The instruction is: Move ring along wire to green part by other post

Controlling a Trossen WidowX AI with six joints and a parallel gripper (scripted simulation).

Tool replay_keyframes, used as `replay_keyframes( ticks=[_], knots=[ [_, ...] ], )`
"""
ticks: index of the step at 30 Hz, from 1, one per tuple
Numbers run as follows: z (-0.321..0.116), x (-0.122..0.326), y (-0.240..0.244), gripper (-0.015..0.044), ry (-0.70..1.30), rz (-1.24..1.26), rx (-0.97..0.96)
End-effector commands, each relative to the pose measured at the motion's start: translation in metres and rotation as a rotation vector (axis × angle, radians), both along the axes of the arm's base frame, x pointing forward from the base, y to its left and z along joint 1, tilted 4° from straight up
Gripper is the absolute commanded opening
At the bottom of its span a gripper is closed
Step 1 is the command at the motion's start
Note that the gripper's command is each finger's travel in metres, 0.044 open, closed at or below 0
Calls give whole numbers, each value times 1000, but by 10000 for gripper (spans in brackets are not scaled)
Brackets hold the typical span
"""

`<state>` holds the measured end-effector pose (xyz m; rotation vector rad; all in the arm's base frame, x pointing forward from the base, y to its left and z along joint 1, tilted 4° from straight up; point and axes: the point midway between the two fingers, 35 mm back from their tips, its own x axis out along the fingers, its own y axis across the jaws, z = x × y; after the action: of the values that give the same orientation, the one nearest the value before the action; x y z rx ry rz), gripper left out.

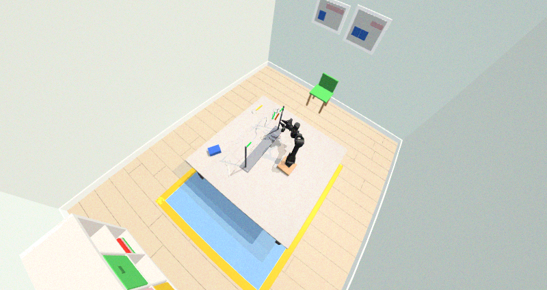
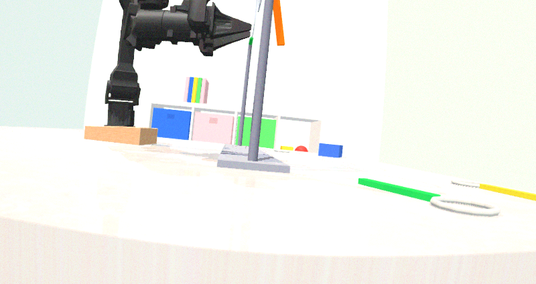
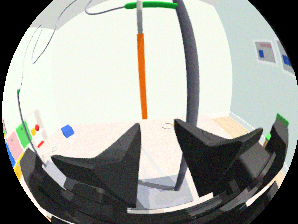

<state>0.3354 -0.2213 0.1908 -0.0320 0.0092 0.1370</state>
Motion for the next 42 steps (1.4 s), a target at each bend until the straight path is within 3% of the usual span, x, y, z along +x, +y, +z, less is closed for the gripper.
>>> replay_keyframes(
  ticks=[1, 15, 42],
  knots=[
    [0, 8, 0, 160, -7, -3, 0],
    [2, 24, 0, 160, 50, -9, -16],
    [2, 61, 14, 160, -67, -5, 35]
  ],
)
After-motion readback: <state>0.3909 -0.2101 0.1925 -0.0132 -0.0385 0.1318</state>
